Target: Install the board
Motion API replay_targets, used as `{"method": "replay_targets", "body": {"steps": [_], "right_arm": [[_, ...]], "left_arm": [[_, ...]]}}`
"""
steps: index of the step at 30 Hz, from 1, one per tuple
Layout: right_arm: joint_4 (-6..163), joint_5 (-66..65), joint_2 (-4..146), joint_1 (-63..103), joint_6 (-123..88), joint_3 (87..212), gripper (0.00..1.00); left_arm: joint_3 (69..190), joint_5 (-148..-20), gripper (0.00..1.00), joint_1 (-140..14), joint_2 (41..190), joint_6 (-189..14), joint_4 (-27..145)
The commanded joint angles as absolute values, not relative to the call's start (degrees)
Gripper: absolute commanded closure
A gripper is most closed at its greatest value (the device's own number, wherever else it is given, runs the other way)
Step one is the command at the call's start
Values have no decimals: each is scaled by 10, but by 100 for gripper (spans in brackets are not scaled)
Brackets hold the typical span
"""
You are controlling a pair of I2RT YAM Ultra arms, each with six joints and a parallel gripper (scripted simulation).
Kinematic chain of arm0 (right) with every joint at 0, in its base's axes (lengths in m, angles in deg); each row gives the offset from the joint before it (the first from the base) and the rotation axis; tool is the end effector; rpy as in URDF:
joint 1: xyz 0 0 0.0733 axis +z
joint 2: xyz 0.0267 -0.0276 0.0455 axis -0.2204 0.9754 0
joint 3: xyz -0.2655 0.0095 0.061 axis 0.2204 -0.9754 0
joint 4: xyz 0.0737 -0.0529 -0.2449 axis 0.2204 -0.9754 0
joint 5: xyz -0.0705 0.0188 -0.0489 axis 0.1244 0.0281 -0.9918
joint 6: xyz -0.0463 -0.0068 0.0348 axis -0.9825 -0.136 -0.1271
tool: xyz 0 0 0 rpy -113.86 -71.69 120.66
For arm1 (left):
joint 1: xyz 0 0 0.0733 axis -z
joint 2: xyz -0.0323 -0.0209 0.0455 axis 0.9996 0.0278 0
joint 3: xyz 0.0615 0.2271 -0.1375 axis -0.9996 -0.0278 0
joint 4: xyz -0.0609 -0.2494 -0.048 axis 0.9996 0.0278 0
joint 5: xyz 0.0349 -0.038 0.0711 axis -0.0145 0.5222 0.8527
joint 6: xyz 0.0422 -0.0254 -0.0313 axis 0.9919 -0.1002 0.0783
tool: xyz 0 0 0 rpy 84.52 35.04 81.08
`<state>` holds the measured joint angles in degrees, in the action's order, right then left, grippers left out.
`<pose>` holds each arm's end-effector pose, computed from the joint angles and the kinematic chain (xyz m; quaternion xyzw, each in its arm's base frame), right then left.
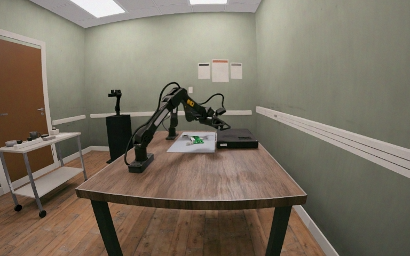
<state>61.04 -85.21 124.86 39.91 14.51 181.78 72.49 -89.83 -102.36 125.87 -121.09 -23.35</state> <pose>0.3352 0.3725 0.1482 0.0618 0.7512 -0.2991 0.5852 0.2551 0.0580 0.1571 -0.2407 0.6553 -0.1813 0.6927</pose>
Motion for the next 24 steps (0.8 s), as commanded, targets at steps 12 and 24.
{"method": "replay_targets", "body": {"steps": [12, 24], "right_arm": [[670, -659, 1087, 440, 121, 1685, 0], [838, -474, 849, 487, 26, 1428, 0]], "left_arm": [[745, -939, 53, -992, 1234, -1035, -68], [778, -965, 53, -952, 1165, -871, 150]]}}
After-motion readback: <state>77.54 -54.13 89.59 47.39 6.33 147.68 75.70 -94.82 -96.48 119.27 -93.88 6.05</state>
